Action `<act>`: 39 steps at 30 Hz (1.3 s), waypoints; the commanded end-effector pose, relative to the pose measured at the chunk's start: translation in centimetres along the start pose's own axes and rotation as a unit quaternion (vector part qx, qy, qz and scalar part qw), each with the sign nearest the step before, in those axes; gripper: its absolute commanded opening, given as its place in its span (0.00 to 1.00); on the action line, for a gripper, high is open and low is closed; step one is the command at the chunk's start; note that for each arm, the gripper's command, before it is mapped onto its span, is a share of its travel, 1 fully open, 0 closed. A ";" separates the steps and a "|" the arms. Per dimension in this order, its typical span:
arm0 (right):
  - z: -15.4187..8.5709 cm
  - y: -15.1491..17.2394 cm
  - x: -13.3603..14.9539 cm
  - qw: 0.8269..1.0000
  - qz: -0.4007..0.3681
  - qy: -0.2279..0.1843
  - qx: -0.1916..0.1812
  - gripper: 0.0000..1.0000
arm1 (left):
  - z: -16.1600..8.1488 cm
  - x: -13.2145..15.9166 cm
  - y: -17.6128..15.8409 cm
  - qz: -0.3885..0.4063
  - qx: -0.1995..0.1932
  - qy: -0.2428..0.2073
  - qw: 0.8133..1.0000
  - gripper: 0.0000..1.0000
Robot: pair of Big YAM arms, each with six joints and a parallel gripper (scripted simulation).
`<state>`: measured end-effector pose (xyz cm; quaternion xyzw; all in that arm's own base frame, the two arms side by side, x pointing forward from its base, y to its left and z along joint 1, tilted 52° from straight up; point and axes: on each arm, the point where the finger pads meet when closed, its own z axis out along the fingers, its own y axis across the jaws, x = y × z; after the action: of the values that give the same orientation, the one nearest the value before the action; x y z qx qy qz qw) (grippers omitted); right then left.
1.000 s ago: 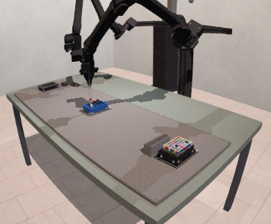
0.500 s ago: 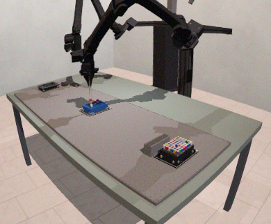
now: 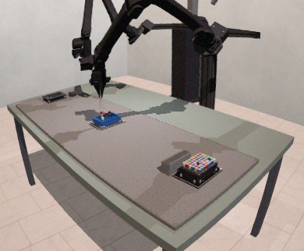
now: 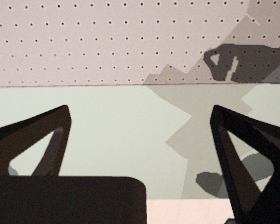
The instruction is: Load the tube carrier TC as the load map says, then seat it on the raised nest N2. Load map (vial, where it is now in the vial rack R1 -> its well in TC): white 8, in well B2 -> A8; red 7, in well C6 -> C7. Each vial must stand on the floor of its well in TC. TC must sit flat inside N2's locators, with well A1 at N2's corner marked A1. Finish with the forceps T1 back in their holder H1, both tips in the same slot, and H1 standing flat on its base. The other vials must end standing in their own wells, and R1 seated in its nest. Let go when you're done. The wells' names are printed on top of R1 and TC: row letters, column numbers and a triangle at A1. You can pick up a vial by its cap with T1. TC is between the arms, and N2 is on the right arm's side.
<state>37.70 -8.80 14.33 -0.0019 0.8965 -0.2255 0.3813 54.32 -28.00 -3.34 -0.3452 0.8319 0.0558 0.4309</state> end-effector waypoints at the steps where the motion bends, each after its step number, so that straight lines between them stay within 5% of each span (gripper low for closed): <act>1: -0.2 -0.1 -0.5 1.000 -0.007 -0.003 0.000 1.00 | 1.5 -0.3 0.1 -0.004 -0.005 -0.002 1.000 0.09; 39: -0.2 -0.1 -0.5 1.000 -0.007 -0.003 0.000 1.00 | 0.3 -0.1 -0.6 -0.010 0.004 0.000 1.000 0.09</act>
<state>37.70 -8.80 14.33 -0.0019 0.8965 -0.2255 0.3813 54.45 -27.97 -3.40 -0.3474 0.8305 0.0535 0.4321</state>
